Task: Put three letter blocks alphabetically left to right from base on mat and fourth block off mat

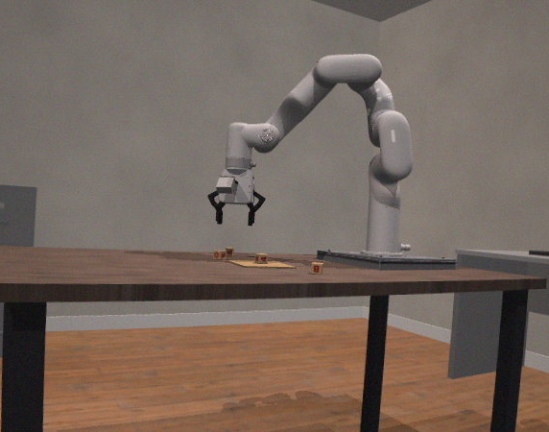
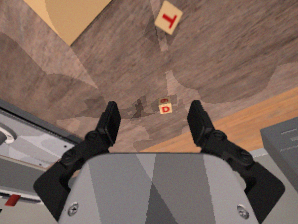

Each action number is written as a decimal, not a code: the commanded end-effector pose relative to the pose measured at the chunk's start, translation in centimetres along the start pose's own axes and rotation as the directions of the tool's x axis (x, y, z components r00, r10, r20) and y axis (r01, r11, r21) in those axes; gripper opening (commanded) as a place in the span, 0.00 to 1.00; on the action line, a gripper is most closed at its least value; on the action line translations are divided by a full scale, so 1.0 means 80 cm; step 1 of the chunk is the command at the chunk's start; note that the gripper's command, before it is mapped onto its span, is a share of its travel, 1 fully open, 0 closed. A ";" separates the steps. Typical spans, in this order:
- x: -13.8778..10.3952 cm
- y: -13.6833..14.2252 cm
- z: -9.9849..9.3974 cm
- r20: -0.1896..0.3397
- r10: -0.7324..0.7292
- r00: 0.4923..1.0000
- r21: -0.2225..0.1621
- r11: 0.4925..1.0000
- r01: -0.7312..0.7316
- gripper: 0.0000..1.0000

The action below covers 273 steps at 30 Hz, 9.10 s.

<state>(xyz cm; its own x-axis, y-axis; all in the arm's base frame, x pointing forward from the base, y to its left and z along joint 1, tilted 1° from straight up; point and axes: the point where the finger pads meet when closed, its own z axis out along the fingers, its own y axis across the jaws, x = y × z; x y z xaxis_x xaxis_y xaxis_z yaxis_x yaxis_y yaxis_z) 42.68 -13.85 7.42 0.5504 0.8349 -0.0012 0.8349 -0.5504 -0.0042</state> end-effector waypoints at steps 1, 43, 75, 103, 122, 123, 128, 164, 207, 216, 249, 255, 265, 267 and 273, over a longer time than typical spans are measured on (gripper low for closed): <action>-0.007 0.005 -0.001 -0.002 0.138 0.990 -0.004 0.990 -0.138 1.00; -0.065 0.026 0.001 -0.006 0.892 0.453 -0.002 0.453 -0.892 1.00; -0.079 0.031 0.001 -0.007 0.973 0.232 0.000 0.232 -0.973 0.63; -0.079 0.031 0.001 -0.007 0.973 0.232 0.000 0.232 -0.973 0.63; -0.080 0.031 0.015 -0.007 0.973 0.232 0.000 0.232 -0.973 0.63; -0.080 0.031 0.016 -0.007 0.973 0.232 0.000 0.232 -0.973 0.63; -0.080 0.031 0.025 -0.007 0.973 0.232 0.000 0.232 -0.973 0.63; -0.081 0.031 0.066 -0.007 0.973 0.232 0.000 0.232 -0.973 0.63; -0.081 0.031 0.066 -0.007 0.973 0.232 0.000 0.232 -0.973 0.63; -0.081 0.031 0.066 -0.007 0.973 0.232 0.000 0.232 -0.973 0.63; -0.081 0.031 0.066 -0.007 0.973 0.232 0.000 0.232 -0.973 0.63; -0.081 0.031 0.066 -0.007 0.973 0.232 0.000 0.232 -0.973 0.63; -0.081 0.031 0.066 -0.007 0.973 0.232 0.000 0.232 -0.973 0.63; -0.081 0.031 0.066 -0.007 0.973 0.232 0.000 0.232 -0.973 0.63; -0.081 0.031 0.066 -0.007 0.973 0.232 0.000 0.232 -0.973 0.63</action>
<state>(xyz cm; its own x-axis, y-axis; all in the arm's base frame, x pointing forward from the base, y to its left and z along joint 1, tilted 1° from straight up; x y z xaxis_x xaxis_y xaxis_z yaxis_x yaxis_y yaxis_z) 41.07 -20.56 2.03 0.9397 -0.3419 -0.0011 -0.3419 -0.9397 -0.0001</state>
